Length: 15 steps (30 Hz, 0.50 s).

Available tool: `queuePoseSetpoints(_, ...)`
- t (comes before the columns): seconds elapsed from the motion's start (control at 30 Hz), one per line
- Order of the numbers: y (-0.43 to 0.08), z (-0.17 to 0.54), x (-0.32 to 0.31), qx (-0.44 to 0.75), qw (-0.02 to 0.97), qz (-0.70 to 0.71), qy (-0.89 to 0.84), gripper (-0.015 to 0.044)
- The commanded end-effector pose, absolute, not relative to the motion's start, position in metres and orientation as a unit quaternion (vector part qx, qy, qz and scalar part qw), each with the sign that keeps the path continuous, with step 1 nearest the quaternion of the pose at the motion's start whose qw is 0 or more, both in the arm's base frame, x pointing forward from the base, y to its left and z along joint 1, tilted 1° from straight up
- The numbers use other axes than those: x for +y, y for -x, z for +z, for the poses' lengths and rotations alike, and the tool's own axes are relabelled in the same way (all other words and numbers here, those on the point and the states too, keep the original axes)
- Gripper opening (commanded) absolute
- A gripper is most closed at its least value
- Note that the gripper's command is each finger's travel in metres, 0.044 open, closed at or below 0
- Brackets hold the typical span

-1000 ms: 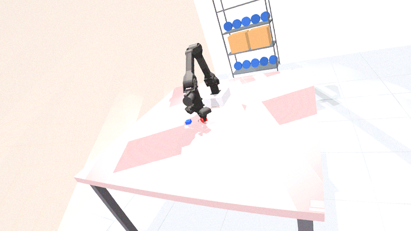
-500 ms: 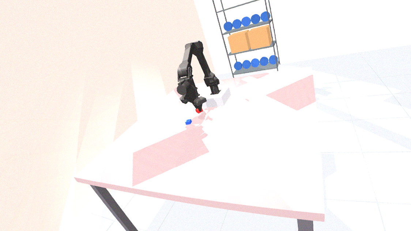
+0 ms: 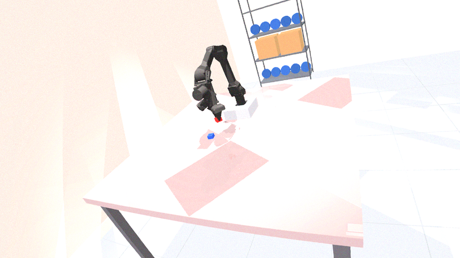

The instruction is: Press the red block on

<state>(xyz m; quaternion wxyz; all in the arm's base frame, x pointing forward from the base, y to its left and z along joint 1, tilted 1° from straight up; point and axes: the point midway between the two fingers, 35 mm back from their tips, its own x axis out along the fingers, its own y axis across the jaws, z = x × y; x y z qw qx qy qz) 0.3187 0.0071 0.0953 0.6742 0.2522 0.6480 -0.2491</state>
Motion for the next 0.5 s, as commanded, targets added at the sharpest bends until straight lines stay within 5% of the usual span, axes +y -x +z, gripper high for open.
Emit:
queuePoseSetpoints(0.0, -0.317, 0.084, -0.012, 0.634, 0.655, -0.289, -0.292, 0.0000)
queuePoseSetpoints(0.47, -0.309, 0.056, -0.070, 0.570, 0.592, -0.402, -0.404, 0.0000)
